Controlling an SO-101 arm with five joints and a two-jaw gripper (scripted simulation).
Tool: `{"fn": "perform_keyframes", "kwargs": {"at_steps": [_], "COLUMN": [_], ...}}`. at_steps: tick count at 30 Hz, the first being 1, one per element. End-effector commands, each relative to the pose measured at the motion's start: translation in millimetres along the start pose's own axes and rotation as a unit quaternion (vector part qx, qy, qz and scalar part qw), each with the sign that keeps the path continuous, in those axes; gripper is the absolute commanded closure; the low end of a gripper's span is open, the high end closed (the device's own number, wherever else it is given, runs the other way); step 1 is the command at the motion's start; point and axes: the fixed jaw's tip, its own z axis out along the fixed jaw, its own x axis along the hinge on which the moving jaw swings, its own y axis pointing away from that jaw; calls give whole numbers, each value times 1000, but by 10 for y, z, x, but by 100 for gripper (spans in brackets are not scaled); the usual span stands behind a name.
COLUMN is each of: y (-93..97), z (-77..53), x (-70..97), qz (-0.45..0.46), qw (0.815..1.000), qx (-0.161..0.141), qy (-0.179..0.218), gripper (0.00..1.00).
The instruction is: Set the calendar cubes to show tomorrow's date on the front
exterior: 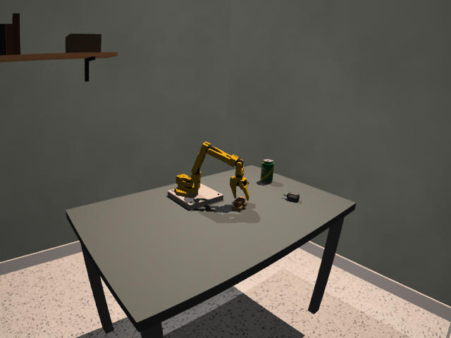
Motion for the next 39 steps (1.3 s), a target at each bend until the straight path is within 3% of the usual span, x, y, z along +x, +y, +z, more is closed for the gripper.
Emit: {"fn": "perform_keyframes", "kwargs": {"at_steps": [1, 21, 39], "y": [30, 26, -34], "z": [74, 97, 97], "x": [-15, -14, -15], "qz": [-1, -1, -1], "qw": [1000, 1000, 1000], "qx": [-8, -8, -8], "qy": [1, 1, 1], "gripper": [65, 66, 74]}}
